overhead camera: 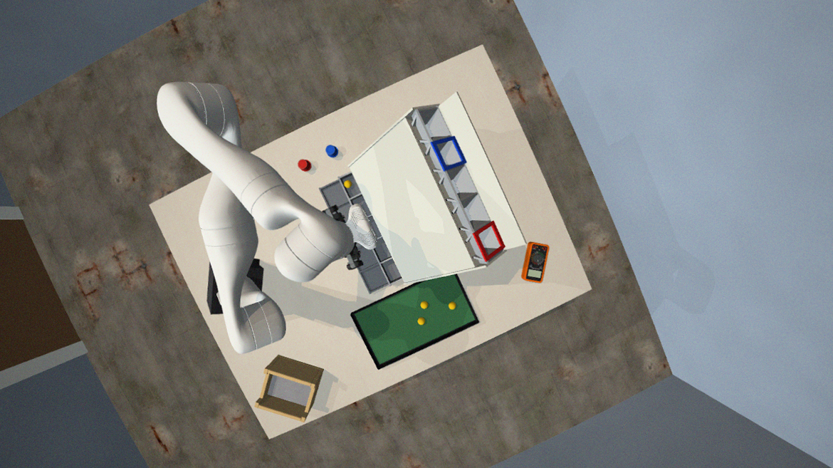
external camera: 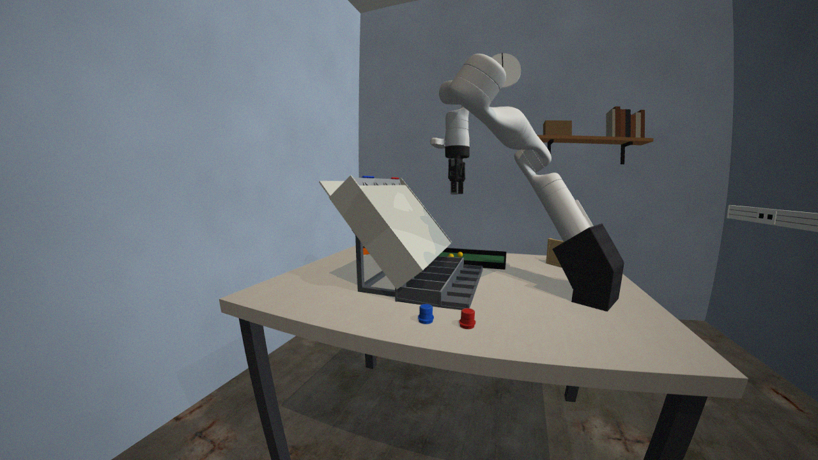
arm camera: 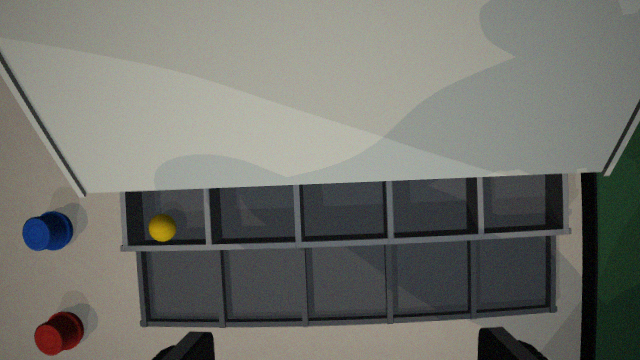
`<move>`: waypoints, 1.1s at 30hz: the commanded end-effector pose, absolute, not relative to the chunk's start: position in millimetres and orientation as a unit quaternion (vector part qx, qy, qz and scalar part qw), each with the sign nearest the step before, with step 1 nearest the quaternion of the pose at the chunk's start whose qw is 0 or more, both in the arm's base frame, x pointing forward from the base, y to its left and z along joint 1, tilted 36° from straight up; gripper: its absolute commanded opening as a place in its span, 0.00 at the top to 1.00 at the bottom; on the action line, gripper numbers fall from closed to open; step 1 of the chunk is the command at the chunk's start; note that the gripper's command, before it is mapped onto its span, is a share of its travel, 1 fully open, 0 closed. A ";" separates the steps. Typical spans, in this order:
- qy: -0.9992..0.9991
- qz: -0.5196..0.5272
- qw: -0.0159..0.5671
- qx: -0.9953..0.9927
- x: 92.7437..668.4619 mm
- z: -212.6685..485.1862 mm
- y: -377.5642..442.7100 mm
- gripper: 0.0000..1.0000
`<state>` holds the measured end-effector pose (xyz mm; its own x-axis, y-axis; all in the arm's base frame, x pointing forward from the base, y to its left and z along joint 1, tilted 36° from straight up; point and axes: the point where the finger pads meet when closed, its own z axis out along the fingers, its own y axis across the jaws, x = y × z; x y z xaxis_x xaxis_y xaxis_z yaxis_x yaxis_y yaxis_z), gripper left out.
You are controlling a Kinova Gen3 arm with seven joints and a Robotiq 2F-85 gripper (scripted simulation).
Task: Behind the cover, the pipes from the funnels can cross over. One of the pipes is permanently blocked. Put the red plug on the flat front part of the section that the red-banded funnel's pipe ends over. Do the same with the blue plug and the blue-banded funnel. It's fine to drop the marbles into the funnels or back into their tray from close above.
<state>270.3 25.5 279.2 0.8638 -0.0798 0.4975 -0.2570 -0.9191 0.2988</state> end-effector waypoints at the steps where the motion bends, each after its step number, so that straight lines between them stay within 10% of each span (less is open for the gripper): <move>1: -0.089 0.246 0.180 0.948 270.4 279.5 25.6 0.00; 28: -0.089 0.246 0.180 0.948 270.4 279.5 25.6 0.00; 29: -0.089 0.246 0.180 0.948 270.4 279.5 25.6 0.50; 33: -0.089 0.246 0.180 0.948 270.4 279.5 25.6 0.50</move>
<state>270.3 25.5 279.2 0.8638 -0.0798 0.4975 -0.2570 -0.9191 0.2988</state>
